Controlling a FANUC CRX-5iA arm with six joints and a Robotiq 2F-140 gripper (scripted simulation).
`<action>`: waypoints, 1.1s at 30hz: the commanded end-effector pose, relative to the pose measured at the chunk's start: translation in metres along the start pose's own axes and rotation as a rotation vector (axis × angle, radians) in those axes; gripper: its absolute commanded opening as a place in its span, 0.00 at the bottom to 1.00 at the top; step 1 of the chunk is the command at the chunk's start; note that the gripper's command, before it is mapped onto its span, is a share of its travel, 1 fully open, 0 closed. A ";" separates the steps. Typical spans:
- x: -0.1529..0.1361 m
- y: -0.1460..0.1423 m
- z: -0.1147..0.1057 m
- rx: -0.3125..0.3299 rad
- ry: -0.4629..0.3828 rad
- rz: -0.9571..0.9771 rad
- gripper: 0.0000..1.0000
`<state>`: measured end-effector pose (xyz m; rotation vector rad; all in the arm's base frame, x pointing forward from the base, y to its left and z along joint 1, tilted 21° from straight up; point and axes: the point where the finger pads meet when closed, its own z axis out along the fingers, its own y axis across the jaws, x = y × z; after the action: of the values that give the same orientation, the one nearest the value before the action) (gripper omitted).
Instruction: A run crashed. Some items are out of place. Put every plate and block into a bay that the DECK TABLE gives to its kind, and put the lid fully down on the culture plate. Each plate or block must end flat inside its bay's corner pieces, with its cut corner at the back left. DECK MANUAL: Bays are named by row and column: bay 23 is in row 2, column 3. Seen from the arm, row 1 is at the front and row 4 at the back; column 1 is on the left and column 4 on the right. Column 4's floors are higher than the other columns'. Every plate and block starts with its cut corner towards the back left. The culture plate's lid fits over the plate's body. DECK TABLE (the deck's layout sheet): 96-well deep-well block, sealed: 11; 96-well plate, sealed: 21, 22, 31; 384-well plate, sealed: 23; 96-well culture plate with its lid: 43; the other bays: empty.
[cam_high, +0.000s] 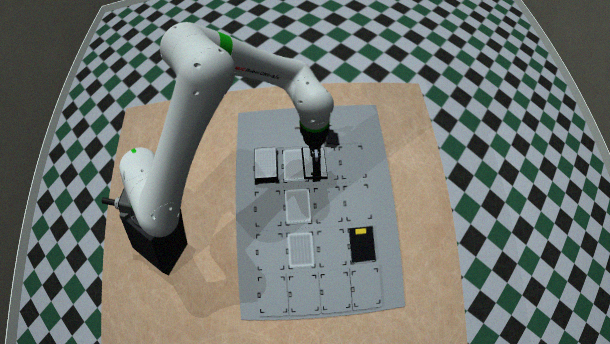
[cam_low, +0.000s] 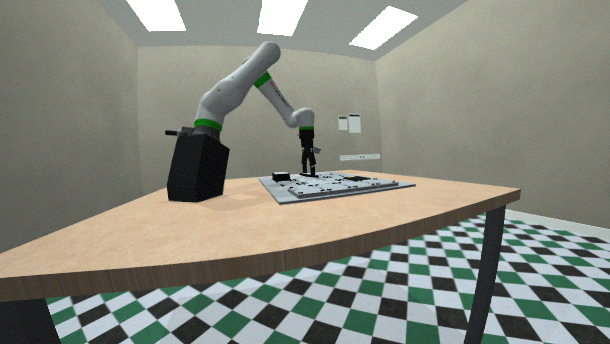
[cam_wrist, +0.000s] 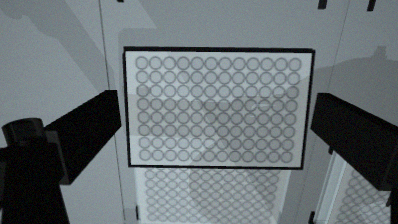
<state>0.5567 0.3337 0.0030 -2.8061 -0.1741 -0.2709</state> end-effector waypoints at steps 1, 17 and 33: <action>0.001 0.000 -0.001 0.000 0.002 0.000 0.97; 0.001 0.000 -0.001 0.000 0.002 0.000 0.91; 0.001 0.000 -0.001 0.000 0.002 0.000 0.90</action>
<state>0.5567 0.3337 0.0031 -2.8061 -0.1741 -0.2711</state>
